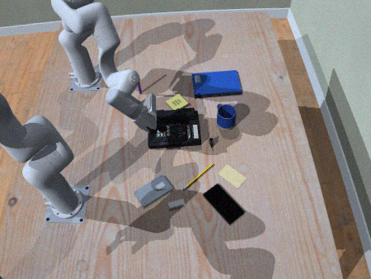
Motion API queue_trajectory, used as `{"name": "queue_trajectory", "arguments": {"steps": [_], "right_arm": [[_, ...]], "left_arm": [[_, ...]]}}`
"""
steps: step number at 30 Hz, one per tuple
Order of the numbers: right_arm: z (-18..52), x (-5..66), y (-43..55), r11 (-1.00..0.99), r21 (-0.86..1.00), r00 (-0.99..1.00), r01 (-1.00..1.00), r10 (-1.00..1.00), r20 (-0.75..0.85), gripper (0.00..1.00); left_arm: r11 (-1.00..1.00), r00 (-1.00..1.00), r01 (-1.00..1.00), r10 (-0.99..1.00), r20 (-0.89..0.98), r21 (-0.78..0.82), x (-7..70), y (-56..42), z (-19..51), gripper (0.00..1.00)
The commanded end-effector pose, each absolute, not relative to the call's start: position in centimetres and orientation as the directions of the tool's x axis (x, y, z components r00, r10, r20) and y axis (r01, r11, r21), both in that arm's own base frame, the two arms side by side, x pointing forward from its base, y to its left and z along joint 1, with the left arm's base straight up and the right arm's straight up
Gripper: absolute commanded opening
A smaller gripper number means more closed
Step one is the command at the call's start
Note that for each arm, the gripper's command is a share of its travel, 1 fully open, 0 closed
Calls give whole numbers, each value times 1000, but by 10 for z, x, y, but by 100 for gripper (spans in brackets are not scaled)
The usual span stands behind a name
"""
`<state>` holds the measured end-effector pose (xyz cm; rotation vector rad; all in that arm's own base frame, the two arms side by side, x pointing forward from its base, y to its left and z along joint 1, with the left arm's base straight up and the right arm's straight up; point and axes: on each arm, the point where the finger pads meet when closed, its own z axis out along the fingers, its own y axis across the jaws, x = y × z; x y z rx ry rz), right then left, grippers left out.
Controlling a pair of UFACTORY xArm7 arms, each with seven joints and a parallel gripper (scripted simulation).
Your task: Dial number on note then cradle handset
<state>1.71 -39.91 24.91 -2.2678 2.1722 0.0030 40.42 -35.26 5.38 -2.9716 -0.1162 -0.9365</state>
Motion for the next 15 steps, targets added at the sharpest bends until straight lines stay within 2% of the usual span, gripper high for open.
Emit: {"name": "queue_trajectory", "arguments": {"steps": [1,15], "right_arm": [[250,17,-400,-43,0,43,-999,-999,0,100],[250,17,-400,-43,0,43,-999,-999,0,100]], "left_arm": [[-997,816,78,65,575,1,405,-353,54,0],[-997,816,78,65,575,1,405,-353,65,0]]}}
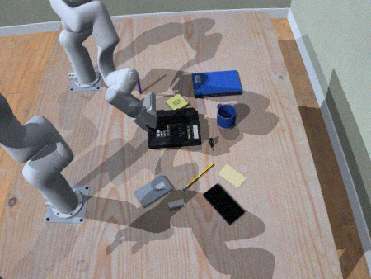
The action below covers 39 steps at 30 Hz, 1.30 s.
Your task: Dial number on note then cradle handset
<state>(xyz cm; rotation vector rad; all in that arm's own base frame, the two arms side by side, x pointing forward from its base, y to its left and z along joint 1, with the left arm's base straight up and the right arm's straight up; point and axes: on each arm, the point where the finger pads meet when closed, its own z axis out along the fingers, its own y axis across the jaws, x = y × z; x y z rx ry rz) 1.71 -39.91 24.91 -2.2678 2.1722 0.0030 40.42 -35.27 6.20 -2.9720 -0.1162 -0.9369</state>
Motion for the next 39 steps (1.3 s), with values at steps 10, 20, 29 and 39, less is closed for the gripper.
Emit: {"name": "queue_trajectory", "arguments": {"steps": [10,20,29,39], "right_arm": [[250,17,-400,-43,0,43,-999,-999,0,100],[250,17,-400,-43,0,43,-999,-999,0,100],[250,17,-400,-43,0,43,-999,-999,0,100],[250,17,-400,-43,0,43,-999,-999,0,100]], "left_arm": [[-997,816,78,65,575,1,409,-358,65,0],[-997,816,78,65,575,2,417,-368,65,0],[-997,816,78,65,575,2,419,-371,65,0],[-997,816,78,65,575,2,419,-371,60,0]]}}
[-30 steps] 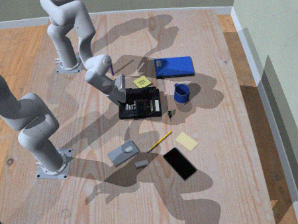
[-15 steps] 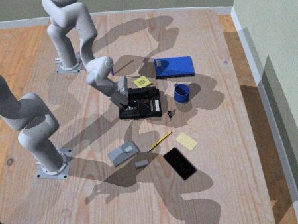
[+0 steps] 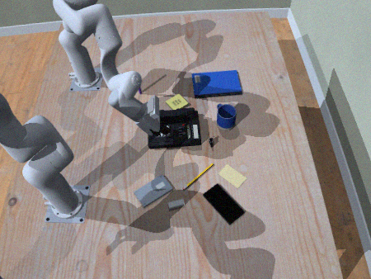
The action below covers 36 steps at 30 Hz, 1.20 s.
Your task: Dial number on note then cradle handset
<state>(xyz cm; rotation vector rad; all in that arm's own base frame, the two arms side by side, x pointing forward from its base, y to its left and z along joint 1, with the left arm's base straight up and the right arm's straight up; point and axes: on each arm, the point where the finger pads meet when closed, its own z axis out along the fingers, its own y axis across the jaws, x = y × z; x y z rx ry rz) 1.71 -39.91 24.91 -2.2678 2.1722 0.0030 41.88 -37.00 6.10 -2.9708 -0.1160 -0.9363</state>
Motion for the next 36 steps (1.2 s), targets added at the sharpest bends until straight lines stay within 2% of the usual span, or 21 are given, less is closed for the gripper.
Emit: {"name": "queue_trajectory", "arguments": {"steps": [1,36], "right_arm": [[250,17,-400,-43,0,43,-999,-999,0,100],[250,17,-400,-43,0,43,-999,-999,0,100]], "left_arm": [[-997,816,78,65,575,2,419,-371,60,0],[-997,816,78,65,575,2,419,-371,55,0]]}}
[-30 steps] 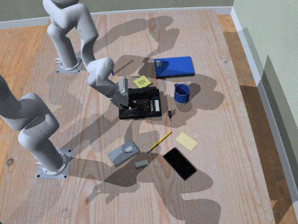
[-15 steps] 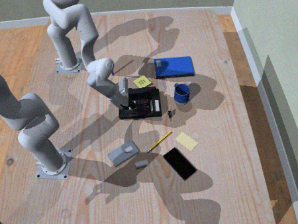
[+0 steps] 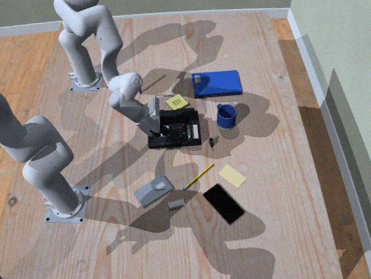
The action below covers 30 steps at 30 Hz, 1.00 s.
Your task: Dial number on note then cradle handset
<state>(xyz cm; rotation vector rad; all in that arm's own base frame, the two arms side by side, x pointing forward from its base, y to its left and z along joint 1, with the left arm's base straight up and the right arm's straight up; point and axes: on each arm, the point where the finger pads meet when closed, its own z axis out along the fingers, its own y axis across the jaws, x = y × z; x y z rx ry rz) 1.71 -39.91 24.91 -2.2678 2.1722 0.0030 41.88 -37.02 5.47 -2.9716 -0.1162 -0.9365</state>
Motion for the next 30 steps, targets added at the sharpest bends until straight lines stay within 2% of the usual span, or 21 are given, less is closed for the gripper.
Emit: {"name": "queue_trajectory", "arguments": {"steps": [1,30], "right_arm": [[250,17,-400,-43,0,43,-999,-999,0,100],[250,17,-400,-43,0,43,-999,-999,0,100]], "left_arm": [[-997,816,78,65,575,2,419,-371,55,0],[-997,816,78,65,575,2,419,-370,65,0]]}}
